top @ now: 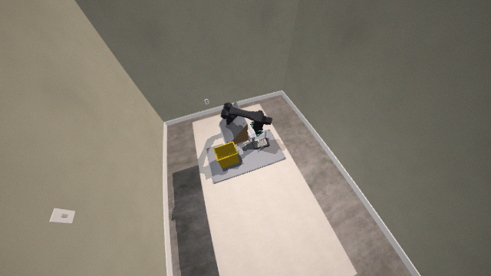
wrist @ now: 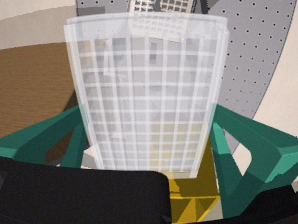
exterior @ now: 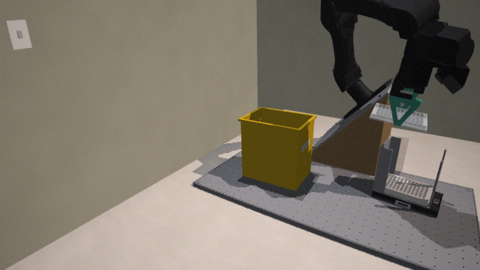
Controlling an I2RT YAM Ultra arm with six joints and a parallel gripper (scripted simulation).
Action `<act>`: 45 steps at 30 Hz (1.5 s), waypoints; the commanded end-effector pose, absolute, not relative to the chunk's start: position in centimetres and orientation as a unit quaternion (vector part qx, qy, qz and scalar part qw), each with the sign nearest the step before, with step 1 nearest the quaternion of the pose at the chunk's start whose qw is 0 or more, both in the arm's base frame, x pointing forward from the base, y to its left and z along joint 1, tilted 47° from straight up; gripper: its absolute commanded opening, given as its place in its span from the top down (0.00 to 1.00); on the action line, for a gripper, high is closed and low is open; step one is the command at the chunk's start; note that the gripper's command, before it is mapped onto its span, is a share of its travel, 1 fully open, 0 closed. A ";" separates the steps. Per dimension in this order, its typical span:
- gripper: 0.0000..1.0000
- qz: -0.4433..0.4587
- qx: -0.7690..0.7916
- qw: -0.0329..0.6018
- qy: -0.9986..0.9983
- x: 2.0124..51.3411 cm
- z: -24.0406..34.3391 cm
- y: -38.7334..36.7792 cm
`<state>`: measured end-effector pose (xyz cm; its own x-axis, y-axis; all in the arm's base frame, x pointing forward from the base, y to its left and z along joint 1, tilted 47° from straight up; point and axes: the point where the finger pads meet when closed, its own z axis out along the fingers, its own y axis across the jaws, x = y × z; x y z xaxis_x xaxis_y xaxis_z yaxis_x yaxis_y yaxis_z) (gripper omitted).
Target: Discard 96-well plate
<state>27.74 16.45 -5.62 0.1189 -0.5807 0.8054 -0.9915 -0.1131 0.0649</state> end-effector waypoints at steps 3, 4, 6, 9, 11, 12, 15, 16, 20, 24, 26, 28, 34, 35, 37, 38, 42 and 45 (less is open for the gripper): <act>1.00 0.302 0.701 0.261 -0.592 28.8 -5.1 18.8; 1.00 0.302 0.701 0.261 -0.591 28.9 -4.9 18.6; 1.00 0.302 0.701 0.261 -0.591 28.9 -4.9 18.6; 1.00 0.302 0.701 0.261 -0.591 29.1 -4.2 18.0; 1.00 0.302 0.701 0.261 -0.591 29.3 -3.7 17.5; 1.00 0.302 0.701 0.261 -0.591 29.4 -3.4 17.3; 1.00 0.302 0.701 0.261 -0.591 29.6 -2.7 16.7; 1.00 0.302 0.701 0.261 -0.591 29.7 -2.5 16.5; 1.00 0.302 0.701 0.262 -0.591 30.1 -1.5 15.6; 1.00 0.302 0.701 0.262 -0.591 30.2 -1.0 15.2; 1.00 0.302 0.701 0.262 -0.591 30.4 -0.5 14.7; 1.00 0.302 0.700 0.262 -0.591 30.6 -0.1 14.3; 1.00 0.302 0.700 0.262 -0.591 31.1 1.4 13.0; 1.00 0.302 0.700 0.262 -0.591 31.2 1.6 12.8; 1.00 0.302 0.700 0.262 -0.591 31.4 2.1 12.4; 1.00 0.302 0.700 0.262 -0.591 31.4 2.4 12.2; 1.00 0.302 0.700 0.262 -0.591 31.6 2.8 11.7; 1.00 0.302 0.700 0.262 -0.591 31.9 3.6 11.1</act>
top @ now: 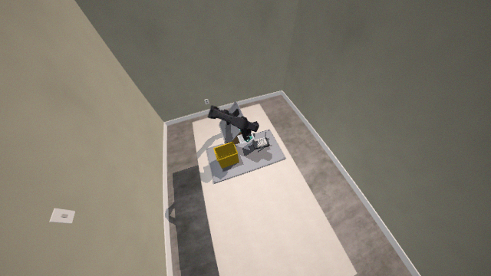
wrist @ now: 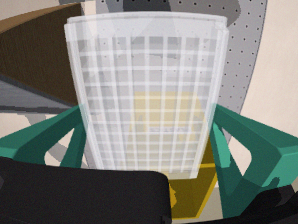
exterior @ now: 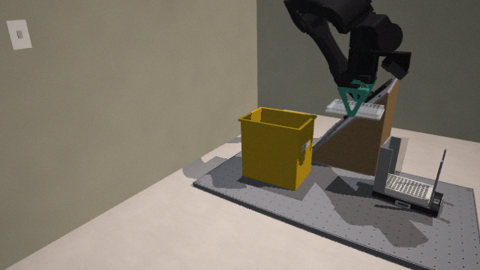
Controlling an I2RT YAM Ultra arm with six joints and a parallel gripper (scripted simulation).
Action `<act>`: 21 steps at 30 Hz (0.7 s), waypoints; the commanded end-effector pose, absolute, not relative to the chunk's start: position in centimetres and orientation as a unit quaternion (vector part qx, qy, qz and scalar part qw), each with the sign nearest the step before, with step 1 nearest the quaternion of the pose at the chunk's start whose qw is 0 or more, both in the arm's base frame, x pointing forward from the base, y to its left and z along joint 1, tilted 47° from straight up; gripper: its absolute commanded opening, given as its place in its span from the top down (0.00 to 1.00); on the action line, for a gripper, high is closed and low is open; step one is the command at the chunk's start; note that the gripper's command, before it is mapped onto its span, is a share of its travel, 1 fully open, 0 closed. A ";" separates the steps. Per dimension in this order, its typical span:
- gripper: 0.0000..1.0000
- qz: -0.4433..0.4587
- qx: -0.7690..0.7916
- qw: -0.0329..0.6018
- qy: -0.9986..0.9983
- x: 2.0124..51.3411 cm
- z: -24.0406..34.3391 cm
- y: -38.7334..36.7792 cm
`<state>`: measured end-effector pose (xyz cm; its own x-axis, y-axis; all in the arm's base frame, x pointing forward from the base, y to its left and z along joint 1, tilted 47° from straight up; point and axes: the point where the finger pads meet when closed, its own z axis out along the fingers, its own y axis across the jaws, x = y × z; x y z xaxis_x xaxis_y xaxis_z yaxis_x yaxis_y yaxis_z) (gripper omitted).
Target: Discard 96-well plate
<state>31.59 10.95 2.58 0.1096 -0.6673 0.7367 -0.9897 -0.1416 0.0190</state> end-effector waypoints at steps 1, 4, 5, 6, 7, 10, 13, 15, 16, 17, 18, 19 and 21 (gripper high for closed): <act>1.00 0.302 0.700 0.262 -0.591 32.0 3.8 10.9; 1.00 0.302 0.700 0.262 -0.591 32.2 4.5 10.2; 1.00 0.302 0.700 0.262 -0.591 32.3 4.8 10.0; 1.00 0.302 0.700 0.262 -0.591 32.4 5.0 9.8; 1.00 0.302 0.700 0.262 -0.591 32.5 5.3 9.6; 1.00 0.303 0.700 0.262 -0.591 32.7 6.0 9.0; 1.00 0.303 0.700 0.262 -0.591 32.8 6.2 8.7; 1.00 0.303 0.700 0.262 -0.591 33.0 6.7 8.3; 1.00 0.303 0.700 0.262 -0.591 33.1 6.9 8.1; 1.00 0.303 0.700 0.262 -0.591 33.2 7.2 7.9; 1.00 0.303 0.700 0.262 -0.591 33.2 7.4 7.7; 1.00 0.303 0.700 0.262 -0.591 33.3 7.7 7.5; 1.00 0.303 0.700 0.262 -0.591 33.5 8.2 7.0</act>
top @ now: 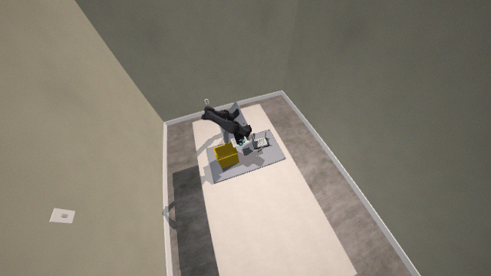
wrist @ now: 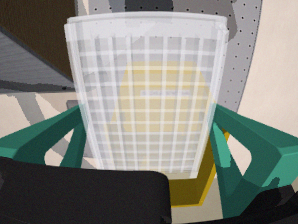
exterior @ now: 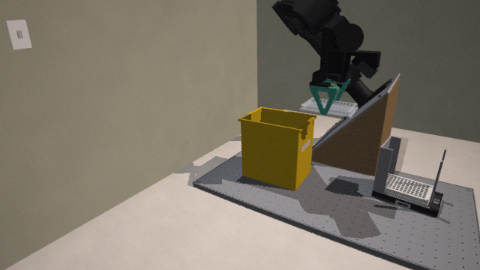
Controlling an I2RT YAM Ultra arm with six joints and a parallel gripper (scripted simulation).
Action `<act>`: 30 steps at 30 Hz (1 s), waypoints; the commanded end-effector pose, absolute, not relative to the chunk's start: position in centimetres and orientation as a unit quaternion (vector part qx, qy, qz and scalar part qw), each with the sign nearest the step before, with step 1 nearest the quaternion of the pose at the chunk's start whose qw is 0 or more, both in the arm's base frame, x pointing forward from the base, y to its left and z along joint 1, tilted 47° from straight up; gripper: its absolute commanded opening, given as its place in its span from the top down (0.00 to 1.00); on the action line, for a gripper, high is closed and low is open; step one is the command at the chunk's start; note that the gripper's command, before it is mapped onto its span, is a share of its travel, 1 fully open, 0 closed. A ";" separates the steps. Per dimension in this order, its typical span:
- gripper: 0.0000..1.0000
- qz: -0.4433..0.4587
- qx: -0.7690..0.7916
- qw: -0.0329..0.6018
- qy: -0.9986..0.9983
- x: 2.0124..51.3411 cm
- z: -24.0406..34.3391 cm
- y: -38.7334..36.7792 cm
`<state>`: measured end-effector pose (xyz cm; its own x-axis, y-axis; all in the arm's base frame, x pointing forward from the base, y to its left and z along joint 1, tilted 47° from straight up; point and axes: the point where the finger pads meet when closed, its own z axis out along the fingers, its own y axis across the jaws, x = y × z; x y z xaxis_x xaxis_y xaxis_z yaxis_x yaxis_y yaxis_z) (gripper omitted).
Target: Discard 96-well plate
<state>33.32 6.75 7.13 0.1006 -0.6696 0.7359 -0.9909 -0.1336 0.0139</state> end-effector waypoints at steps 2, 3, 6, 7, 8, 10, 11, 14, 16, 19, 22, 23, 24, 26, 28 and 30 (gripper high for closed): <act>1.00 0.303 0.700 0.262 -0.591 33.7 8.6 6.6; 1.00 0.303 0.700 0.262 -0.591 33.8 8.9 6.4; 1.00 0.303 0.700 0.262 -0.591 34.0 9.6 5.8; 1.00 0.303 0.700 0.262 -0.591 34.0 9.6 5.8; 1.00 0.303 0.700 0.262 -0.591 34.0 9.6 5.8; 1.00 0.303 0.700 0.262 -0.591 34.2 10.1 5.3; 1.00 0.303 0.700 0.262 -0.591 34.3 10.3 5.1; 1.00 0.303 0.700 0.263 -0.591 34.5 11.1 4.5; 1.00 0.303 0.700 0.263 -0.591 34.7 11.5 4.1; 1.00 0.303 0.700 0.263 -0.591 35.0 12.3 3.4; 1.00 0.303 0.700 0.263 -0.591 35.2 13.0 2.8; 1.00 0.303 0.700 0.263 -0.591 35.3 13.2 2.6; 1.00 0.303 0.700 0.263 -0.591 35.3 13.2 2.6; 1.00 0.303 0.700 0.263 -0.591 35.4 13.5 2.3; 1.00 0.303 0.700 0.263 -0.591 35.6 14.0 1.9; 1.00 0.303 0.700 0.263 -0.591 35.7 14.5 1.5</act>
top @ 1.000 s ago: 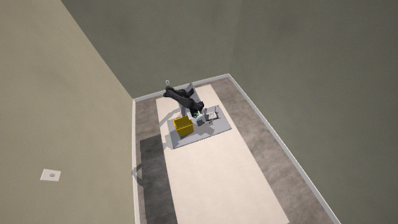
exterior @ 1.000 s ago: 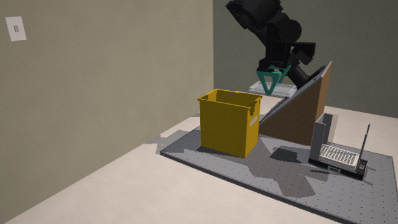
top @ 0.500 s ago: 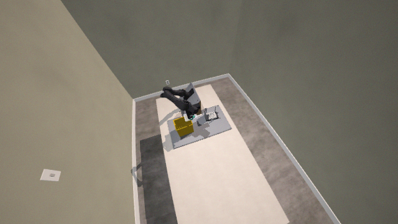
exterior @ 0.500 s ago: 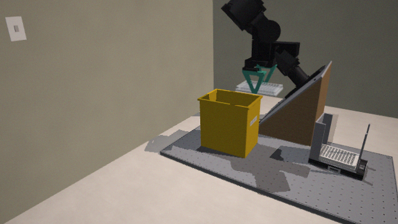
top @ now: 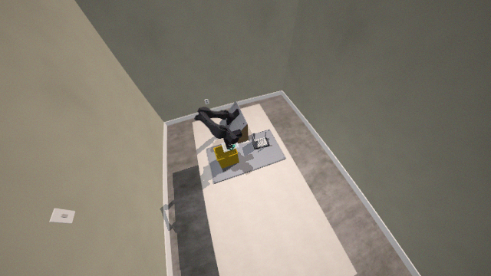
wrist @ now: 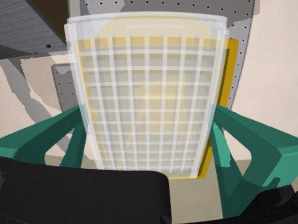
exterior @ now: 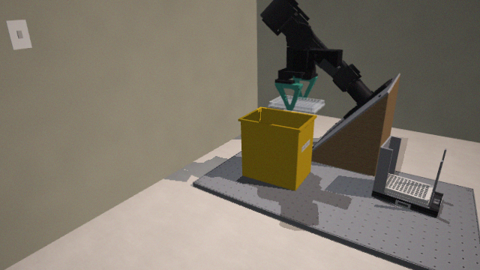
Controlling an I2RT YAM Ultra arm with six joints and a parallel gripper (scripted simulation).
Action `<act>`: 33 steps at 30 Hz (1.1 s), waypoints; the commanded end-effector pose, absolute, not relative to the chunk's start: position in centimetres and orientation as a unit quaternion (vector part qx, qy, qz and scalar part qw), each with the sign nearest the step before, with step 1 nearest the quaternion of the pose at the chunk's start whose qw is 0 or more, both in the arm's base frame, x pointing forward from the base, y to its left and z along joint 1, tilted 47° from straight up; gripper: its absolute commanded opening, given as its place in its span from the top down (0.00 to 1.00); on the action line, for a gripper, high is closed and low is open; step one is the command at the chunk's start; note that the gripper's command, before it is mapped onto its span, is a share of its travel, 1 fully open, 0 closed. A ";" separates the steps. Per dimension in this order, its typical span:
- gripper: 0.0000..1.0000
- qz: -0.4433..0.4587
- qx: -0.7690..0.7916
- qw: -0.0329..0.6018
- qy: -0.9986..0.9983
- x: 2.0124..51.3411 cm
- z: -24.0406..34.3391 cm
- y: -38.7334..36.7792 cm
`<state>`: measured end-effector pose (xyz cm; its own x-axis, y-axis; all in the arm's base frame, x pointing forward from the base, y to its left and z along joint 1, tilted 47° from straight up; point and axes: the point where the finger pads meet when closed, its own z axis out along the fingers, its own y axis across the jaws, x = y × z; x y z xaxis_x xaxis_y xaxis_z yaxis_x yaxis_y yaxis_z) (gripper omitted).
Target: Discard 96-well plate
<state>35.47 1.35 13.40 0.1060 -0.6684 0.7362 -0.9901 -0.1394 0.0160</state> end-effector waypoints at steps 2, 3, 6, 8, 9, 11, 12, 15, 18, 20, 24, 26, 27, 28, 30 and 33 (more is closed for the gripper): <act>1.00 0.303 0.700 0.263 -0.591 35.9 14.9 1.1; 1.00 0.303 0.700 0.263 -0.591 36.0 15.2 0.9; 1.00 0.303 0.700 0.263 -0.591 36.2 15.9 0.2; 1.00 0.303 0.700 0.263 -0.591 36.4 16.4 -0.2; 1.00 0.303 0.700 0.263 -0.591 36.5 16.6 -0.4; 1.00 0.303 0.700 0.263 -0.591 36.6 16.9 -0.6; 1.00 0.303 0.700 0.263 -0.591 36.6 16.9 -0.6; 1.00 0.303 0.700 0.263 -0.591 36.9 17.6 -1.3; 1.00 0.303 0.700 0.263 -0.591 36.9 17.7 -1.3; 1.00 0.303 0.700 0.263 -0.591 36.9 17.7 -1.3; 1.00 0.303 0.700 0.263 -0.591 36.9 17.6 -1.3; 1.00 0.303 0.700 0.263 -0.591 36.9 17.6 -1.3; 1.00 0.303 0.700 0.263 -0.591 36.9 17.6 -1.3; 1.00 0.303 0.700 0.263 -0.591 36.9 17.6 -1.3; 1.00 0.303 0.700 0.263 -0.591 36.9 17.6 -1.2; 1.00 0.303 0.700 0.263 -0.591 36.9 17.6 -1.2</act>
